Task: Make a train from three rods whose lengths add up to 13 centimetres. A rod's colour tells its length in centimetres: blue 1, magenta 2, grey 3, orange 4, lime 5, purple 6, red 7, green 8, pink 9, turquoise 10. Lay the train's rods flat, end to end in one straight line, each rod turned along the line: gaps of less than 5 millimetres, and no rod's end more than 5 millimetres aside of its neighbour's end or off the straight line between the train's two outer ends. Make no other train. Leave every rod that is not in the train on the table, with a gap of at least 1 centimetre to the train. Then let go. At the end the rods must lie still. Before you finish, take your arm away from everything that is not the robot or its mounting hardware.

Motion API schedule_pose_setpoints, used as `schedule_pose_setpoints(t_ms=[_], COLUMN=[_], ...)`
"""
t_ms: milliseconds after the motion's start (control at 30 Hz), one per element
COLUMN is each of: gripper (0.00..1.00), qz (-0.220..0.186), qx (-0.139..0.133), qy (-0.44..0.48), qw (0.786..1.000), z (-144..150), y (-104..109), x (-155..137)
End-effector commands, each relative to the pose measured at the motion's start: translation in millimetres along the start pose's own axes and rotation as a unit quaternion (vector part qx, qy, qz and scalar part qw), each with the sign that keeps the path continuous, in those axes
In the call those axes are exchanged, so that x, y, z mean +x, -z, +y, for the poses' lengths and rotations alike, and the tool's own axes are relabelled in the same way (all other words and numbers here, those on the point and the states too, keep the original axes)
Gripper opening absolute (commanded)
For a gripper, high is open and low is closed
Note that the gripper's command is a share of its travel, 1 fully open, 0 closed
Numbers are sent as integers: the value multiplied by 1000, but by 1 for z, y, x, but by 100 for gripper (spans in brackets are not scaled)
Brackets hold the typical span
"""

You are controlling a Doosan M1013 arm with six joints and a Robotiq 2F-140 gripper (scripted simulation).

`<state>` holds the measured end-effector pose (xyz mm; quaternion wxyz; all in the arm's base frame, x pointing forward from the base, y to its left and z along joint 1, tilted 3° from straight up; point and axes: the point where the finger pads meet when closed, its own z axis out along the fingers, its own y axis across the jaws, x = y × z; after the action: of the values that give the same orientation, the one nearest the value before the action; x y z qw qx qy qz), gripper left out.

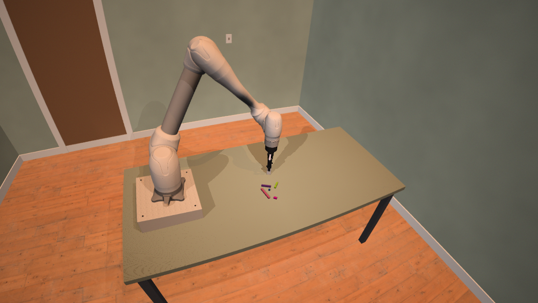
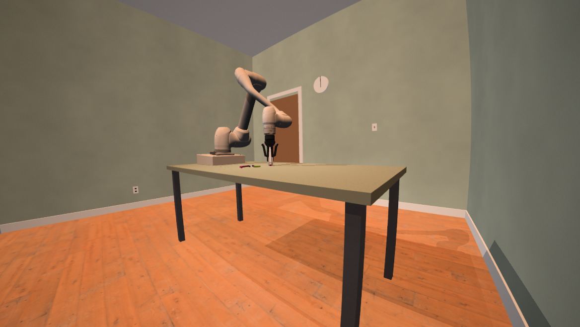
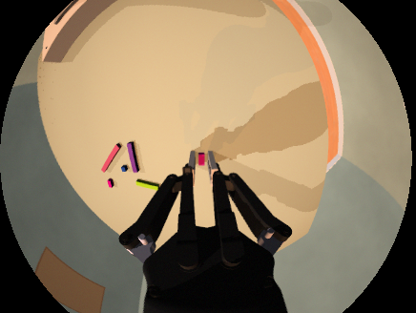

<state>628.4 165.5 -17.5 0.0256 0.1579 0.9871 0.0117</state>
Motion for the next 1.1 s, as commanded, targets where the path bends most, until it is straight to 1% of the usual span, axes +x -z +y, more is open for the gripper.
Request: schedule_pose_setpoints(t_ms=[0, 567, 600, 1067], gripper=[15, 15, 3, 3], qz=[0, 0, 0, 0], qx=[0, 0, 0, 0], qy=[0, 0, 0, 0], qw=[1000, 1000, 1000, 1000], z=[0, 0, 0, 0], y=[0, 0, 0, 0], x=[0, 0, 0, 0])
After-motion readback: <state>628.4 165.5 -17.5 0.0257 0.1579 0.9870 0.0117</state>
